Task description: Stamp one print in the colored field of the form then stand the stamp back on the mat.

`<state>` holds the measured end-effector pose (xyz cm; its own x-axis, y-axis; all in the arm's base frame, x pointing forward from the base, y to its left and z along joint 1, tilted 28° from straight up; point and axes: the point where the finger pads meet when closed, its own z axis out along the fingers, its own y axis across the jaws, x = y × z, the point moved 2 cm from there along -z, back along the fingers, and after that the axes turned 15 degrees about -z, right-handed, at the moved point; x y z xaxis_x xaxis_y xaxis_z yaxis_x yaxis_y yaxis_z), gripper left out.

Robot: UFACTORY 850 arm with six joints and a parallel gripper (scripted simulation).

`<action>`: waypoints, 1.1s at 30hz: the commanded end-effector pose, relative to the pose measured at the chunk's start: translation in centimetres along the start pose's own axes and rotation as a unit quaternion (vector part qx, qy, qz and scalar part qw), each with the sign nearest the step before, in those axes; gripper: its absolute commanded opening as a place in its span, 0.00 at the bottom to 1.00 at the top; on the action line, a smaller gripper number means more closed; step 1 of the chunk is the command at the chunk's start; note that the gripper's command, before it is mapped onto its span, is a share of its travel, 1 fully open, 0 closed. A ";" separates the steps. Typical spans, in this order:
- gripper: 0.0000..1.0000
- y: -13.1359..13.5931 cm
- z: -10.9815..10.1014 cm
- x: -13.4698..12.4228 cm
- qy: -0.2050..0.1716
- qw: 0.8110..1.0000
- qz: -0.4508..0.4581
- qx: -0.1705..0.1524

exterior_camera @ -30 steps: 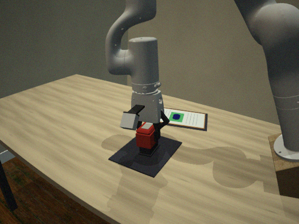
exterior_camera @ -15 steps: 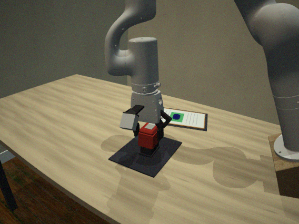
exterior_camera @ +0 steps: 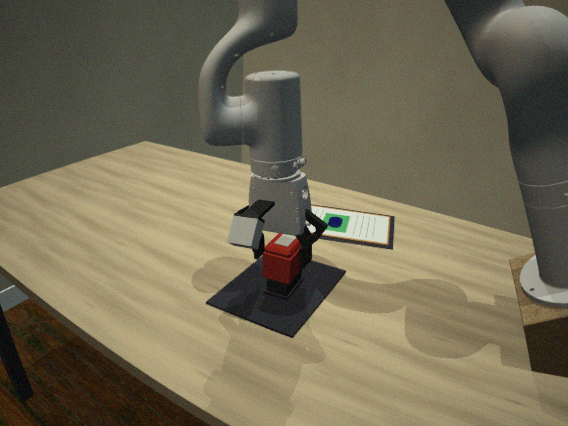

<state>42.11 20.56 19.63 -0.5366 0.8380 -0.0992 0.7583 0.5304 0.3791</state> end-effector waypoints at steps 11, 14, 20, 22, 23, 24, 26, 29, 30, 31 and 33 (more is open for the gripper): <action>0.96 -0.1 0.0 0.0 0.007 0.999 0.001 -0.043; 0.96 -0.1 0.0 0.0 0.007 0.999 0.001 -0.043; 0.96 -0.1 0.0 0.0 0.007 0.999 0.001 -0.043; 0.96 -0.2 0.0 0.0 0.007 0.999 0.001 -0.043; 0.96 -0.2 0.0 0.0 0.007 0.999 0.001 -0.043; 0.96 -0.2 -0.1 0.0 0.007 0.999 0.001 -0.043; 0.96 -0.2 -0.2 0.0 0.007 0.999 0.001 -0.043; 0.96 -0.2 -0.5 0.0 0.007 0.999 0.001 -0.043; 0.96 -0.2 -0.7 -0.1 0.007 0.999 0.001 -0.043; 0.96 -0.2 -0.9 -0.1 0.007 0.999 0.001 -0.043; 0.96 -0.3 -1.2 -0.1 0.007 0.999 0.001 -0.043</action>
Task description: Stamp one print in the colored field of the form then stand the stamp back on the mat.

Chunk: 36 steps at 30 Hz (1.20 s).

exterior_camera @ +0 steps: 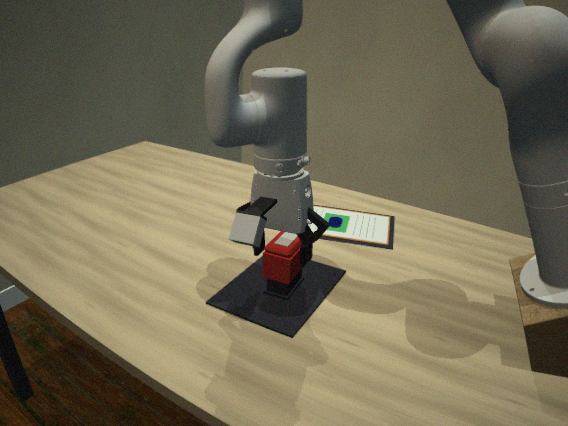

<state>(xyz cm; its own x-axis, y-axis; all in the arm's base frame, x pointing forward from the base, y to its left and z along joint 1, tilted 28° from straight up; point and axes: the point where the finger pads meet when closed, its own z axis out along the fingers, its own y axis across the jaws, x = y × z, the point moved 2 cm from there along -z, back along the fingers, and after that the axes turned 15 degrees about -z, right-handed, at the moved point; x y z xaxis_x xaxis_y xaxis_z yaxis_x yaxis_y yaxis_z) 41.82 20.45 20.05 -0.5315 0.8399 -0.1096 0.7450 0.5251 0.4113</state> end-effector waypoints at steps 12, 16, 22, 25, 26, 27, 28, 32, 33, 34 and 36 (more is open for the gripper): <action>0.96 -0.2 -2.6 -0.1 0.013 1.000 0.001 -0.025; 0.96 -0.2 -3.1 -0.2 0.013 1.000 0.001 -0.025; 0.96 -0.3 -3.6 -0.2 0.013 1.000 0.001 -0.025; 0.96 -0.3 -3.9 -0.2 0.013 1.000 0.001 -0.025; 0.96 -0.3 -4.0 -0.2 0.013 1.000 0.001 -0.025; 0.96 -0.3 -4.1 -0.2 0.013 1.000 0.001 -0.025; 0.96 -0.3 -4.2 -0.2 0.013 1.000 0.001 -0.025; 0.96 -0.3 -4.5 -0.2 0.013 1.000 0.001 -0.025; 0.96 -0.3 -4.5 -0.2 0.013 1.000 0.001 -0.025; 0.96 -0.3 -4.6 -0.2 0.013 1.000 0.001 -0.025; 0.96 -0.3 -4.7 -0.2 0.013 1.000 0.001 -0.025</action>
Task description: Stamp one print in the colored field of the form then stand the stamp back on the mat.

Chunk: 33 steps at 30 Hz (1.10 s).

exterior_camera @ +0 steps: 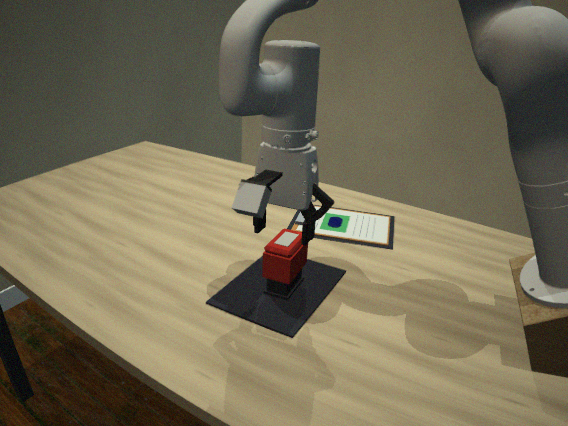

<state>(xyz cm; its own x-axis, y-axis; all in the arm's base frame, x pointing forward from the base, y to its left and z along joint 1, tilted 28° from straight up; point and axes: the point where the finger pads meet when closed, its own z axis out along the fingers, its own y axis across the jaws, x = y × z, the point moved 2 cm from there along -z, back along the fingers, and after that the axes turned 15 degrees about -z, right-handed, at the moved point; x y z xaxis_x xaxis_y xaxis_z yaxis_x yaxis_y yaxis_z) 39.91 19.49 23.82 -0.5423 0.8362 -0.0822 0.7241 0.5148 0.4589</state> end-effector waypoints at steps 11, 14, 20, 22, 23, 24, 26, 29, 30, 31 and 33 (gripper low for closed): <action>0.96 0.1 -0.8 0.0 -0.002 1.000 0.000 0.001; 0.96 0.1 -1.0 0.0 -0.002 1.000 0.000 0.001; 0.96 0.1 -1.1 0.0 -0.002 1.000 0.000 0.001; 0.96 0.1 -1.2 0.0 -0.002 1.000 0.000 0.001; 0.96 0.1 -1.3 0.0 -0.002 1.000 0.000 0.001; 0.96 0.1 -1.3 0.0 -0.002 1.000 0.000 0.001; 0.96 0.1 -1.4 0.0 -0.002 1.000 0.000 0.001; 0.96 0.1 -1.6 0.0 -0.002 1.000 0.000 0.001; 0.96 0.1 -1.6 0.0 -0.002 1.000 0.000 0.001; 0.96 0.1 -1.7 0.0 -0.002 1.000 0.000 0.001; 0.96 0.1 -1.8 0.0 -0.002 1.000 0.000 0.001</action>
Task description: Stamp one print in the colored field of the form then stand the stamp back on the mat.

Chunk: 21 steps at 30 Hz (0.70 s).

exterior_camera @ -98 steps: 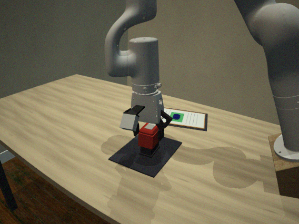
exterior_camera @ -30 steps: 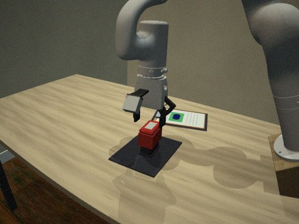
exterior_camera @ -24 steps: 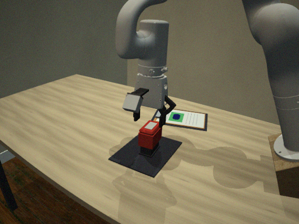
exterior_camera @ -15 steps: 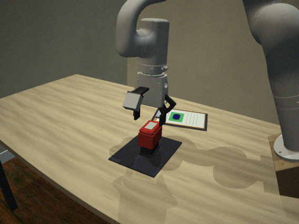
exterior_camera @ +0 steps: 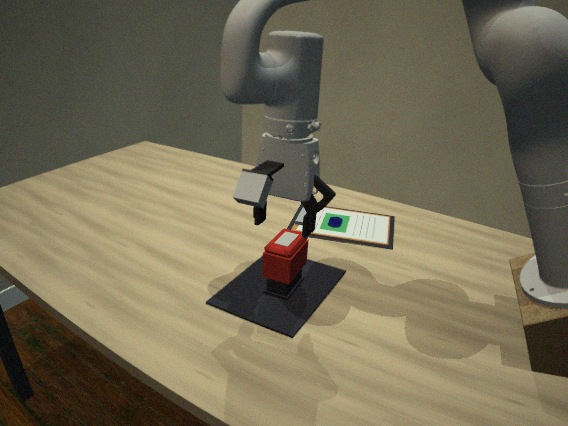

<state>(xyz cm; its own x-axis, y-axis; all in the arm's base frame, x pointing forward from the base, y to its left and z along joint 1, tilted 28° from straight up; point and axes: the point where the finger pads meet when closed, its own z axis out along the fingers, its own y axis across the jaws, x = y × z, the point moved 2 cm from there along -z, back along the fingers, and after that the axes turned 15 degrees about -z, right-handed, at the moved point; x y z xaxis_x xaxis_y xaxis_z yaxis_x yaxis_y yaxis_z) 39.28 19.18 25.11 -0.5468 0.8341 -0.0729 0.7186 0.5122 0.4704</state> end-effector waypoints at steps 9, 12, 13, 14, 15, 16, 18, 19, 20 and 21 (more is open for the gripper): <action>0.96 0.1 -0.7 0.1 -0.007 1.000 0.000 0.007; 0.96 0.1 -1.0 0.0 -0.007 1.000 0.000 0.007; 0.96 0.1 -1.0 0.1 -0.007 1.000 0.000 0.007; 0.96 0.1 -1.1 0.1 -0.007 1.000 0.000 0.007; 0.96 0.1 -1.2 0.1 -0.007 1.000 0.000 0.007; 0.96 0.1 -1.3 0.1 -0.007 1.000 0.000 0.007; 0.96 0.1 -1.5 0.1 -0.007 1.000 0.000 0.007; 0.96 0.1 -1.5 0.1 -0.007 1.000 0.000 0.007; 0.96 0.1 -1.5 0.1 -0.007 1.000 0.000 0.007; 0.96 0.1 -1.5 0.1 -0.007 1.000 0.000 0.007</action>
<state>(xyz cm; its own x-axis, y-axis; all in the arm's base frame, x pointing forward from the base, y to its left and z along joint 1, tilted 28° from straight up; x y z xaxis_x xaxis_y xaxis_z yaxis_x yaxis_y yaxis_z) 38.75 18.92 26.18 -0.5515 0.8317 -0.0637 0.7131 0.5097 0.4814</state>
